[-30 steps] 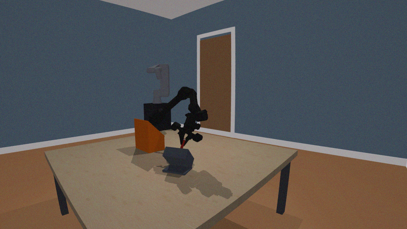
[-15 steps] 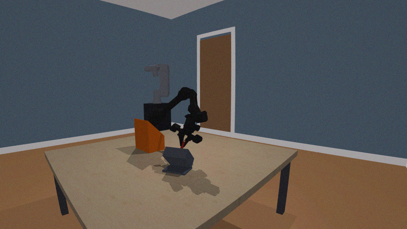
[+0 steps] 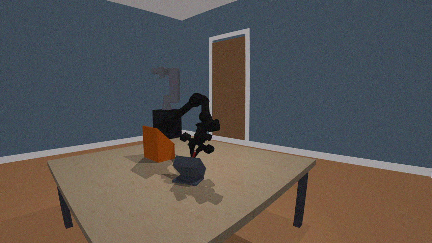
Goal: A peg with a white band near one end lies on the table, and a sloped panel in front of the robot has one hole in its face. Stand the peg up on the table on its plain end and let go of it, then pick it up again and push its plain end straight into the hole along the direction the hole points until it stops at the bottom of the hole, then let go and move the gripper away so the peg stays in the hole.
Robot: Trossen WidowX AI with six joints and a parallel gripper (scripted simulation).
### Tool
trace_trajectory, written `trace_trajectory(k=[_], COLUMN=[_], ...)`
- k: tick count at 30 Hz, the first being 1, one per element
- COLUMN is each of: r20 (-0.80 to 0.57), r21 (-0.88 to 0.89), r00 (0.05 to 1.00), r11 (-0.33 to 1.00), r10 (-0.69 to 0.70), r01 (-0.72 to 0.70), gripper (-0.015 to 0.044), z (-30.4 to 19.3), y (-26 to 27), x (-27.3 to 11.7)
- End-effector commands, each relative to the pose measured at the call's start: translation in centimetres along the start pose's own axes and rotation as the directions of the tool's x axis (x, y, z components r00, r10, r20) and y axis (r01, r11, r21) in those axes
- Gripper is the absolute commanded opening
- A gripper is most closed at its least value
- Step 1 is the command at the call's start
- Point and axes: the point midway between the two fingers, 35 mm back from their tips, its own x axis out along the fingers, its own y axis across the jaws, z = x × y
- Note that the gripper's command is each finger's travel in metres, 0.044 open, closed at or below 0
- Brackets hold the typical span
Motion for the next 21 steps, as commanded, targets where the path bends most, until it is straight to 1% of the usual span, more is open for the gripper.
trace_trajectory(k=[1, 21], r20=[0.005, -0.001], r21=[-0.001, -0.001], r00=[1.000, 1.000], r11=[1.000, 1.000], r10=[0.002, 0.000], r01=[-0.002, 0.000], gripper=[0.0000, 0.0000], z=[0.17, -0.01], y=[0.09, -0.01], x=[0.25, 1.06])
